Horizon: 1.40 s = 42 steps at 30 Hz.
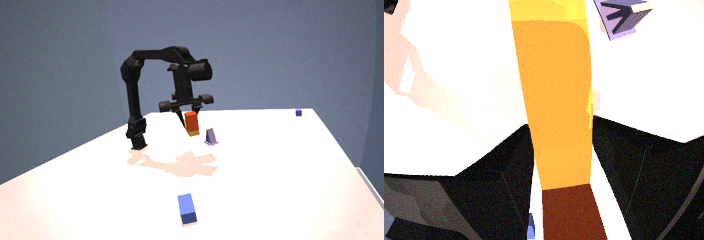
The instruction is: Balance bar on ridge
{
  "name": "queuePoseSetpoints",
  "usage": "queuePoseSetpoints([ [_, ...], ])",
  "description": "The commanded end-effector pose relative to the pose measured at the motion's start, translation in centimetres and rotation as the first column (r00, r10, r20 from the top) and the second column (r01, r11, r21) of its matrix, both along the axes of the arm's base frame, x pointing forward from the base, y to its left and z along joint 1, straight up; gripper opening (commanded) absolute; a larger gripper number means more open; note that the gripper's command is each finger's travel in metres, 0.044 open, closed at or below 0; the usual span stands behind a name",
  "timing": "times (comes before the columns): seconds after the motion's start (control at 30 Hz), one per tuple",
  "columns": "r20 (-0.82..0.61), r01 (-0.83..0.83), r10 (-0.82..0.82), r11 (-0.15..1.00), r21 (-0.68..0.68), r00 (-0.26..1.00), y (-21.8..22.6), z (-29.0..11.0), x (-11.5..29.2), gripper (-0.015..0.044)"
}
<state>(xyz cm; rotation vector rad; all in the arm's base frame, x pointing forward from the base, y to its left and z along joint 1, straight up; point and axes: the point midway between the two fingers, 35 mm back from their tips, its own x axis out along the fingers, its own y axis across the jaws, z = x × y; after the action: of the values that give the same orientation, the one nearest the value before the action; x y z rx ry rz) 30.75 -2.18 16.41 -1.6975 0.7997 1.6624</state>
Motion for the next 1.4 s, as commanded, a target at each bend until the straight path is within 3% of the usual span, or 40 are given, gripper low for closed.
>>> queuePoseSetpoints([
  [0.0, 0.009, -0.022, 0.022, 1.0, -0.005, 1.0, 1.1, 0.3, 0.5, 0.0],
  [1.13, 0.01, -0.276, 0.276, 0.961, -0.001, 0.961, 13.8, 0.5, 0.2, 0.0],
  [1.37, 0.01, -0.282, 0.282, 0.959, 0.0, 0.959, 14.2, 0.0, 0.2, 0.0],
])
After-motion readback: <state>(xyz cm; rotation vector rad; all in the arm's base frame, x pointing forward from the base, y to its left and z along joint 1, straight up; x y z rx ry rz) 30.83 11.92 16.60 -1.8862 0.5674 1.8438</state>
